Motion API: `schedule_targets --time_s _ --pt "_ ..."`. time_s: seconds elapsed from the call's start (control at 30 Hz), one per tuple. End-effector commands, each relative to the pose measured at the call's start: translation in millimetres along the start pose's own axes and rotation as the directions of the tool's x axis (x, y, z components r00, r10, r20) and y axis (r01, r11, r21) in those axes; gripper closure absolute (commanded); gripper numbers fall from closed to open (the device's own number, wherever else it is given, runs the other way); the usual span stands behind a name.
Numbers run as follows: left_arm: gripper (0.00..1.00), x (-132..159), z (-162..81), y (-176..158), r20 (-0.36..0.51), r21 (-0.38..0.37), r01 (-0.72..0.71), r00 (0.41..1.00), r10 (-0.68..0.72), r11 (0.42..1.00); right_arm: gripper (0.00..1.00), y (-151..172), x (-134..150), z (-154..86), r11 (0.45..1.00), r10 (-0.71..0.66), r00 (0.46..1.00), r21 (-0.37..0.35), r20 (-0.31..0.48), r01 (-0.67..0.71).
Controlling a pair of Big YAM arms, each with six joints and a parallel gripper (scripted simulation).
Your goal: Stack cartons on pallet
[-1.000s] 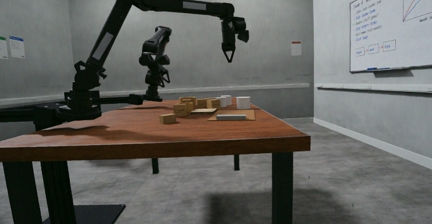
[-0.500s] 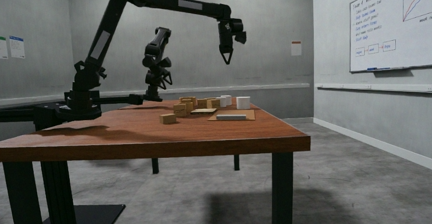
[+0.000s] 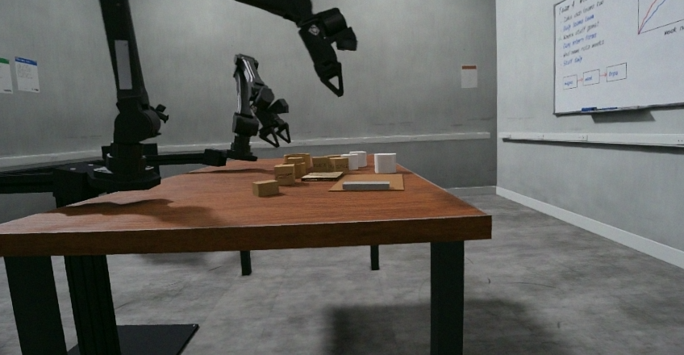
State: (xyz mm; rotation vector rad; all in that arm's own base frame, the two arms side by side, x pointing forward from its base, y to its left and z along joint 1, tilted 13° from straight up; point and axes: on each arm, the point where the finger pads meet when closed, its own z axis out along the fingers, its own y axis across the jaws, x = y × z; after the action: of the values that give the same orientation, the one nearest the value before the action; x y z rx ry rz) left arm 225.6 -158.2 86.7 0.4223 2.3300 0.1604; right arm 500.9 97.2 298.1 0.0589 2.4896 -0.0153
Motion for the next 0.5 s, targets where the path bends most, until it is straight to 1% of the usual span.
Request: schedule_targets --time_s 0.0,0.13,0.17,0.2,0.27,0.3,0.33,0.37,0.4,0.47 --pt "0.0 -12.6 13.2 12.9 0.064 0.067 -0.124 0.991 0.12 0.99 0.0 -39.0 7.7 -10.4 0.997 -0.072 0.988 0.005 0.136 0.072" --pt "0.0 -14.9 24.4 20.4 0.081 0.124 -0.116 0.991 0.106 0.985 0.0 -77.0 26.9 -18.2 0.996 -0.087 0.969 0.028 0.23 0.083" --pt "0.0 -12.7 28.2 20.7 0.073 0.136 -0.117 0.991 0.108 0.984 0.0 -83.9 30.4 -19.7 0.996 -0.089 0.965 0.032 0.247 0.084" --pt "0.0 -23.5 28.6 20.3 0.083 0.147 -0.112 0.991 0.1 0.983 0.0 -90.1 33.5 -20.9 0.996 -0.09 0.961 0.035 0.261 0.084" --pt "0.0 -23.5 28.6 20.3 0.083 0.147 -0.112 0.991 0.1 0.983 0.0 -90.1 33.5 -20.9 0.996 -0.09 0.961 0.035 0.261 0.084" --pt "0.0 -23.8 30.0 21.2 0.085 0.155 -0.109 0.992 0.097 0.982 0.0 -95.4 39.7 -11.4 0.996 -0.093 0.963 0.037 0.252 0.086" --pt "0.0 -24.0 31.1 21.9 0.086 0.162 -0.106 0.992 0.093 0.981 0.0 -100.7 40.8 -17.0 0.996 -0.093 0.957 0.038 0.274 0.085" --pt "0.0 -18.3 34.1 22.9 0.078 0.172 -0.104 0.993 0.091 0.98 0.0 -108.0 42.6 -24.7 0.996 -0.093 0.948 0.041 0.305 0.084" --pt "0.0 -14.1 35.9 23.4 0.072 0.178 -0.101 0.993 0.089 0.979 0.0 -113.1 45.3 -25.7 0.996 -0.093 0.944 0.043 0.317 0.083" --pt "0.0 -26.5 32.5 23.9 0.093 0.187 -0.075 0.994 0.058 0.98 0.0 -119.8 48.9 -27.1 0.996 -0.091 0.938 0.043 0.334 0.082"
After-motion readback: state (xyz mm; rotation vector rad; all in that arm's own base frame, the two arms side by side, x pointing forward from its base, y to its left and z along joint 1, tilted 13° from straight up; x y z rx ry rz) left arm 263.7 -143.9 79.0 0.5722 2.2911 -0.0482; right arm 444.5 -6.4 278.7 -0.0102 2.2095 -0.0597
